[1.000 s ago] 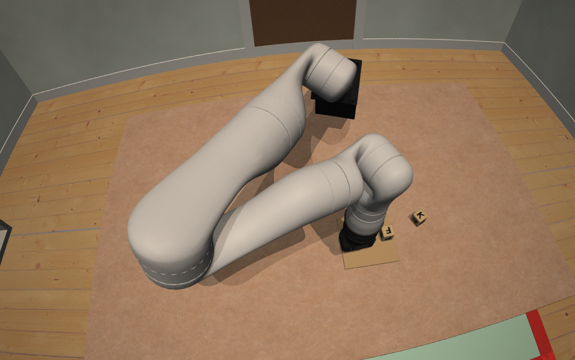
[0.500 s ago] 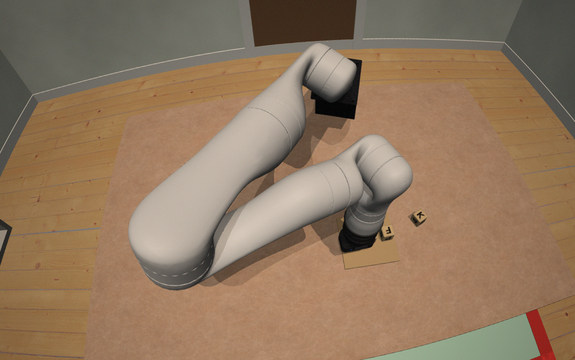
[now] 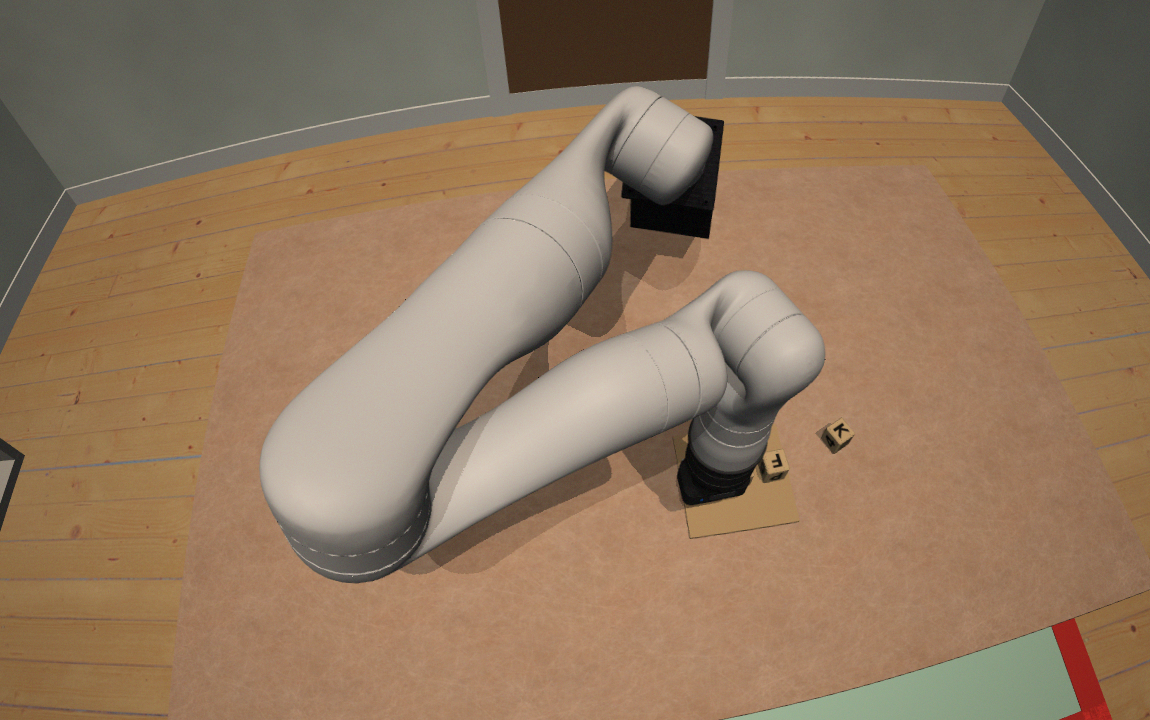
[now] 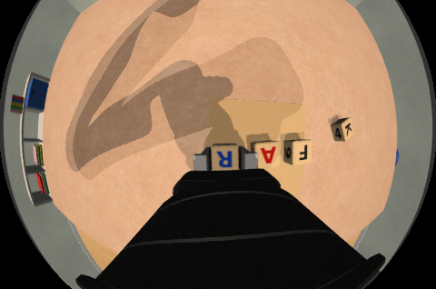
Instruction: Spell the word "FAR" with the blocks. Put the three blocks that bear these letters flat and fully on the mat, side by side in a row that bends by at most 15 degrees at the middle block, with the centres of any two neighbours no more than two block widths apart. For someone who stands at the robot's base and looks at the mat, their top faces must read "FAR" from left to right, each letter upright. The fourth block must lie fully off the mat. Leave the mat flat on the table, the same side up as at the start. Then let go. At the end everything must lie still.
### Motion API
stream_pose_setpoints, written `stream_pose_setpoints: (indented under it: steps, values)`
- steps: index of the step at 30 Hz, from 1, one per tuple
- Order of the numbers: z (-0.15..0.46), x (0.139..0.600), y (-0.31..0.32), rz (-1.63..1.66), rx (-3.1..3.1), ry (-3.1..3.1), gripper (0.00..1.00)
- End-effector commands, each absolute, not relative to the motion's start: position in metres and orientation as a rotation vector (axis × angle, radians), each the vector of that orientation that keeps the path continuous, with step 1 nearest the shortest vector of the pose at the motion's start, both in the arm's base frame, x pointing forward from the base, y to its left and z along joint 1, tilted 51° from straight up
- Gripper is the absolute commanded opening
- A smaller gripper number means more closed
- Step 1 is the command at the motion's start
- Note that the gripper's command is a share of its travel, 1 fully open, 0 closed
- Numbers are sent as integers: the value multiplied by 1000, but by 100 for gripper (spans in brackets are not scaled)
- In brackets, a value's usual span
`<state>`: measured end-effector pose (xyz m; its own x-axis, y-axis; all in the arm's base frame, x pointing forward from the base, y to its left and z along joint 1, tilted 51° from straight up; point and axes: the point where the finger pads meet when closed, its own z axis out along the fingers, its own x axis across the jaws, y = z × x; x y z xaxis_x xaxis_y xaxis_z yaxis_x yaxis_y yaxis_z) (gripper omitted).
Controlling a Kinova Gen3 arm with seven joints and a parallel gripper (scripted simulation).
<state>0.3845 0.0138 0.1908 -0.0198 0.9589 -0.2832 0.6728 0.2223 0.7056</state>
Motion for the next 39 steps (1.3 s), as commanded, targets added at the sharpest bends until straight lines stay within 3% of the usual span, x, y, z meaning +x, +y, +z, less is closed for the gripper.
stream_pose_setpoints:
  steps: [1,32,33,38,39]
  values:
    - [191,384,14,494,1519,1763,57]
    - [191,384,14,494,1519,1763,57]
    - [191,384,14,494,1519,1763,63]
    - [191,384,14,494,1519,1763,69]
    - [191,384,14,494,1519,1763,75]
